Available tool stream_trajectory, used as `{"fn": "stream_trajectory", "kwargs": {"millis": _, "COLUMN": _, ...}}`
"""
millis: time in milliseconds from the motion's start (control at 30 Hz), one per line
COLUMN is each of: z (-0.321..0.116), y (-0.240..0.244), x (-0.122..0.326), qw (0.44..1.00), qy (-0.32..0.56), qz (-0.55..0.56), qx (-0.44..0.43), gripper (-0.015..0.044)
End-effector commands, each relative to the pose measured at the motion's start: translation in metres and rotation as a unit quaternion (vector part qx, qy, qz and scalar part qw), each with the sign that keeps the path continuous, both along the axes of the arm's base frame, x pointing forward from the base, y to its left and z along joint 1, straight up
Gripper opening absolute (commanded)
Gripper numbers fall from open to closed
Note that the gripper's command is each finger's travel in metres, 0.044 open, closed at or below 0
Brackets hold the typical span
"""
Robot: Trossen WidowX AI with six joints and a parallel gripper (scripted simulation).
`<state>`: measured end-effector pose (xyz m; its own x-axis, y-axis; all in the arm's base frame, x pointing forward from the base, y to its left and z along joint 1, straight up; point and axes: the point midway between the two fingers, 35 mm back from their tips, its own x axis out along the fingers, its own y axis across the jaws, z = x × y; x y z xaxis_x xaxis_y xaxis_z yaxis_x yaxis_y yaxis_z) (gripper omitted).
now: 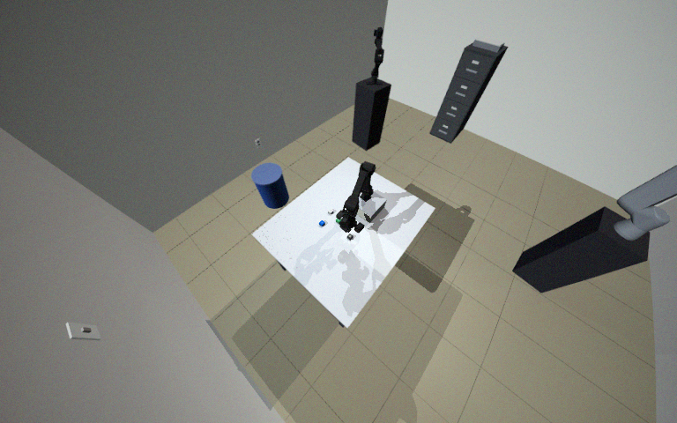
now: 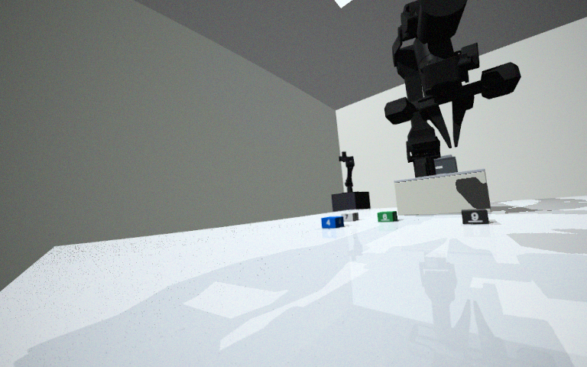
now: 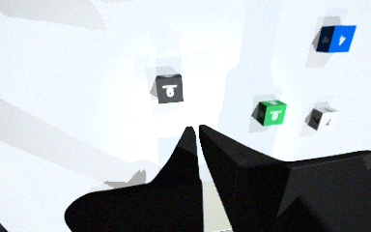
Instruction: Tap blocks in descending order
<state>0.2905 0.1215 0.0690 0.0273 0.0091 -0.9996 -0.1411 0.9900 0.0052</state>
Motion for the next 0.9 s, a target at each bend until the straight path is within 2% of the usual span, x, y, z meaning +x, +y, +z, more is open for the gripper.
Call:
{"fn": "stream_trajectory", "kwargs": {"millis": 0, "z": 0.004, "y": -0.051, "x": 0.007, "qw": 1.000, "qy": -0.001, "qz": -0.010, "qx": -0.003, "gripper": 0.0020}}
{"fn": "stream_trajectory", "kwargs": {"millis": 200, "z": 0.004, "y": -0.138, "x": 0.000, "qw": 1.000, "qy": -0.001, "qz": -0.010, "qx": -0.007, "gripper": 0.0020}}
{"fn": "stream_trajectory", "kwargs": {"millis": 433, "z": 0.003, "y": -0.225, "x": -0.035, "qw": 1.000, "qy": 0.000, "qz": -0.010, "qx": -0.011, "gripper": 0.0020}}
{"fn": "stream_trajectory", "kwargs": {"millis": 633, "z": -0.001, "y": -0.233, "x": -0.039, "qw": 1.000, "qy": 0.001, "qz": -0.010, "qx": -0.011, "gripper": 0.0020}}
{"fn": "stream_trajectory", "kwargs": {"millis": 767, "z": -0.066, "y": -0.234, "x": -0.037, "qw": 1.000, "qy": 0.001, "qz": -0.010, "qx": -0.011, "gripper": 0.0020}}
{"fn": "stream_trajectory", "kwargs": {"millis": 867, "z": -0.079, "y": -0.233, "x": -0.038, "qw": 1.000, "qy": 0.001, "qz": -0.010, "qx": -0.011, "gripper": 0.0020}}
